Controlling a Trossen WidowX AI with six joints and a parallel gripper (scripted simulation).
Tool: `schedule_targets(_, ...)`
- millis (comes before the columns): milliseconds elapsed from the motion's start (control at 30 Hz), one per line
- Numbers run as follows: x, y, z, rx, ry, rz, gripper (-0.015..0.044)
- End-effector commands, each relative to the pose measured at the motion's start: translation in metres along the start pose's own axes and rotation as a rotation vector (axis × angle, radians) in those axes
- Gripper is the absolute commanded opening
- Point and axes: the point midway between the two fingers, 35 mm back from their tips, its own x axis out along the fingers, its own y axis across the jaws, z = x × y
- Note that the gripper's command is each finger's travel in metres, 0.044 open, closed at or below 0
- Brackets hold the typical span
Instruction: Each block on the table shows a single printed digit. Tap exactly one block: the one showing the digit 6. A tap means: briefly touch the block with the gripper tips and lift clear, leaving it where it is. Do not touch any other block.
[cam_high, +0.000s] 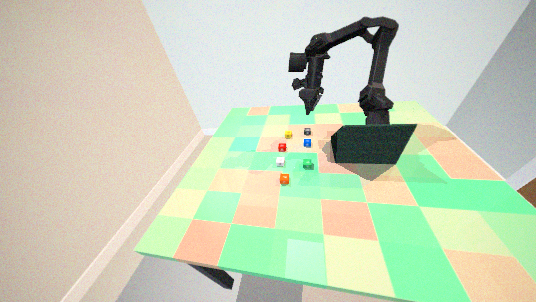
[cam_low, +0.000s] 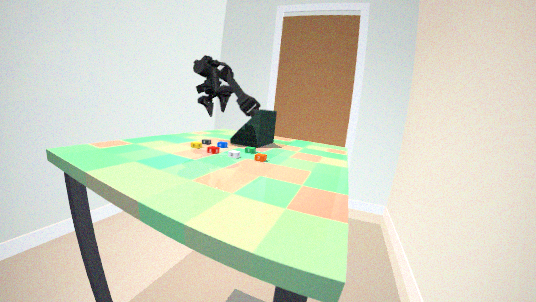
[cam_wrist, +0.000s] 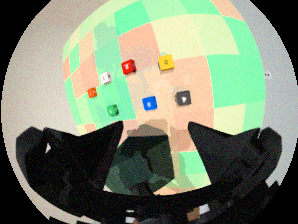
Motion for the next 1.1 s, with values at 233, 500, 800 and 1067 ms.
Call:
schedule_targets(233,-0.002,-0.028,0.009,-0.263,0.051,-0.309,0.04)
schedule_targets(500,-0.002,-0.028,0.009,-0.263,0.051,-0.309,0.04)
schedule_targets(800,-0.002,-0.028,0.009,-0.263,0.051,-0.309,0.04)
schedule_targets(1067,0.009,0.008,0.007,-0.264,0.051,-0.301,0.04)
